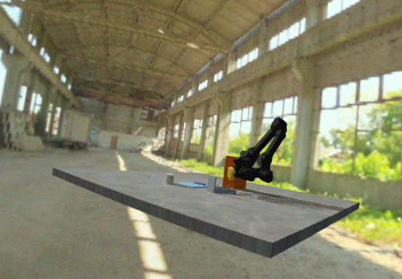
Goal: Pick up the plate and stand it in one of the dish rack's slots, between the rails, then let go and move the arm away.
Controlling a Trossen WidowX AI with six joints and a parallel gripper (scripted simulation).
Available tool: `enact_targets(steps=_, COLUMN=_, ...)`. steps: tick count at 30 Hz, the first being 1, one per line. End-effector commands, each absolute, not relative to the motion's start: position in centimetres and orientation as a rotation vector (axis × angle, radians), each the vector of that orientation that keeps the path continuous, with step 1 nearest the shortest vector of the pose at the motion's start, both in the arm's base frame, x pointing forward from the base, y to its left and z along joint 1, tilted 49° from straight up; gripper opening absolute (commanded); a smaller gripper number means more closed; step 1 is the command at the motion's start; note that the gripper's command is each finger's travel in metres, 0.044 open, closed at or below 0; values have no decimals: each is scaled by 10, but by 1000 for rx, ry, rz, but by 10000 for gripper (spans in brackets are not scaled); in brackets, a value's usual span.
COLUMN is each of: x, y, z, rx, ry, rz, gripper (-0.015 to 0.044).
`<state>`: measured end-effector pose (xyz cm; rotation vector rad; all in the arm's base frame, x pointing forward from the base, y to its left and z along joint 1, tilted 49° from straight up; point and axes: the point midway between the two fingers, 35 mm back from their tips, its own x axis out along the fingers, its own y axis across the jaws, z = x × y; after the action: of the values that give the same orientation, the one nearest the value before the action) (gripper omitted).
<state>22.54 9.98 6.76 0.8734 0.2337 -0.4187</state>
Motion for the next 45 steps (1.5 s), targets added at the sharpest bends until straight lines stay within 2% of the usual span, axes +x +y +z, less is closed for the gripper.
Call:
enact_targets(steps=1, x=225, y=100, z=68, rx=877, ry=223, rz=-418, gripper=0)
enact_targets(steps=26, x=239, y=133, z=32, rx=881, ry=230, rz=-414, gripper=0)
enact_targets(steps=40, x=239, y=129, z=35, rx=878, ry=239, rz=-413, gripper=0)
enact_targets(steps=45, x=239, y=130, z=35, rx=881, ry=238, rz=-412, gripper=131)
